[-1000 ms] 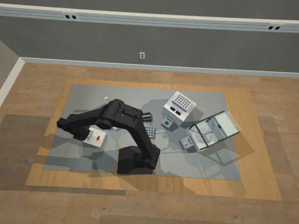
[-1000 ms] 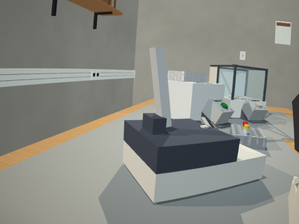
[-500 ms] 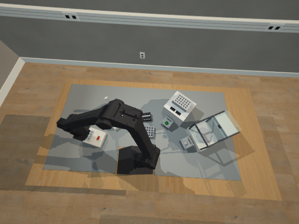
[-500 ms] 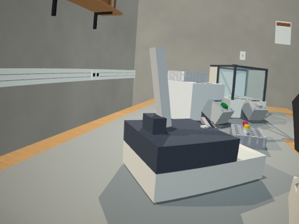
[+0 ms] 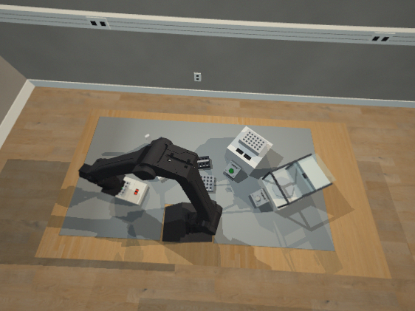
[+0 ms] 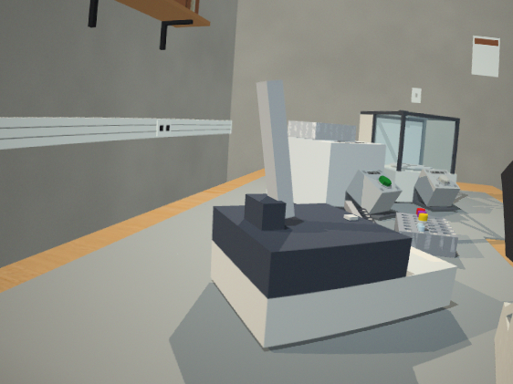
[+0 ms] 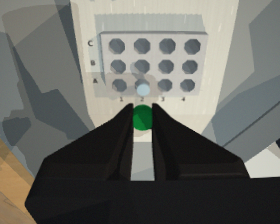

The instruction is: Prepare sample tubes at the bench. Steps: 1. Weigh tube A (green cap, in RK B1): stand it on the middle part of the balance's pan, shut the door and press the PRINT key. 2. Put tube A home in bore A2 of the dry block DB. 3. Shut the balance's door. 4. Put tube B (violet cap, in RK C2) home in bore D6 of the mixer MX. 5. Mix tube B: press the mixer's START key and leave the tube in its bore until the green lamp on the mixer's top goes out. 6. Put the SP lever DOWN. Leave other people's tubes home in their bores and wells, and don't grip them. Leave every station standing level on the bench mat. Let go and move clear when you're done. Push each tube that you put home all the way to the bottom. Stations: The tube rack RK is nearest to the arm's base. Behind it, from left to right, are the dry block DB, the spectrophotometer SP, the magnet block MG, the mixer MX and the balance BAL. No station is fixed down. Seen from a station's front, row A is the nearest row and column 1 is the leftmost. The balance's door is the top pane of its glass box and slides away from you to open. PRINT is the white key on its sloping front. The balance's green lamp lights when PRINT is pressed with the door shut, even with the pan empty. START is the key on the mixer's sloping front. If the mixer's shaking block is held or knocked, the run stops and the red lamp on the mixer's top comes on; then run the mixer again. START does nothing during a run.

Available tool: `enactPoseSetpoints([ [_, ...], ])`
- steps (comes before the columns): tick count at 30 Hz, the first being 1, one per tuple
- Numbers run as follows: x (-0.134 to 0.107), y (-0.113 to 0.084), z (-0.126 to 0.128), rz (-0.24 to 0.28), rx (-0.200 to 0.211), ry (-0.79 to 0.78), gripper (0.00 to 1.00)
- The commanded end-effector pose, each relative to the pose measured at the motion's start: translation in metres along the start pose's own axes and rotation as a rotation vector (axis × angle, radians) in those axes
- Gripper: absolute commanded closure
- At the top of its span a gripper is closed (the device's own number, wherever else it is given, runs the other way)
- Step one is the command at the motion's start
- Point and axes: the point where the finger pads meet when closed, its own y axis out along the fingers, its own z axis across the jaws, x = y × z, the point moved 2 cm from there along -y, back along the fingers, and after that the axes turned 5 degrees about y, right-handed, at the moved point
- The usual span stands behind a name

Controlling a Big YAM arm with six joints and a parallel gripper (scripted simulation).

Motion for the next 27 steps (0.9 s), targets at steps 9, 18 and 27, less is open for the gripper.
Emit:
enactPoseSetpoints([
  [9,-0.0039,0.0085,0.0082,0.0,-0.002,-0.005,0.91],
  [18,-0.0042,0.0081,0.0085,0.0,-0.002,-0.005,0.91],
  [27,-0.0048,0.0079,0.0094,-0.001,-0.003,-0.007,0.91],
])
